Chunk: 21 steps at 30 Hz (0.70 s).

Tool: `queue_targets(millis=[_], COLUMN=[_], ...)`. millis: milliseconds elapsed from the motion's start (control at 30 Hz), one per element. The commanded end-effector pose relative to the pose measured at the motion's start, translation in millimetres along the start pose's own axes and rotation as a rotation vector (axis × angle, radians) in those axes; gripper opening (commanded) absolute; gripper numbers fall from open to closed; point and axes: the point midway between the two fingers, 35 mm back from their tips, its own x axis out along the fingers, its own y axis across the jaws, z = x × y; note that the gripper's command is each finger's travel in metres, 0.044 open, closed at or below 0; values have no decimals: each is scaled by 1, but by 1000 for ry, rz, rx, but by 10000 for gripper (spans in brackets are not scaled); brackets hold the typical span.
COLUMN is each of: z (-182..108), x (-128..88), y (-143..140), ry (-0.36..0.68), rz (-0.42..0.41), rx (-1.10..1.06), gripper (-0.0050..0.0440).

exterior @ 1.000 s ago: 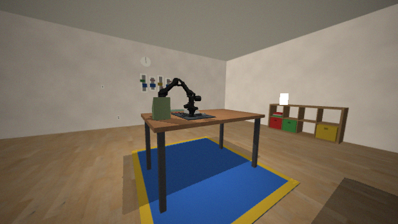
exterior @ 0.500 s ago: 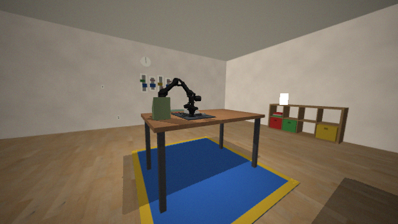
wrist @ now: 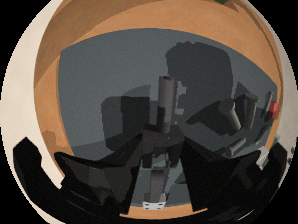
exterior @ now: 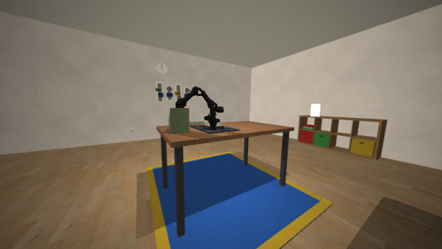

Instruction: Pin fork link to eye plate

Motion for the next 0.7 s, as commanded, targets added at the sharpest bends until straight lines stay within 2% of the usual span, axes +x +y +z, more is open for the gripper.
queue_targets(millis=[0,667], z=[-6,-10], x=[1,1], y=[1,2], ry=[8,8], rz=[3,3], rx=[-8,-8], gripper=[130,130])
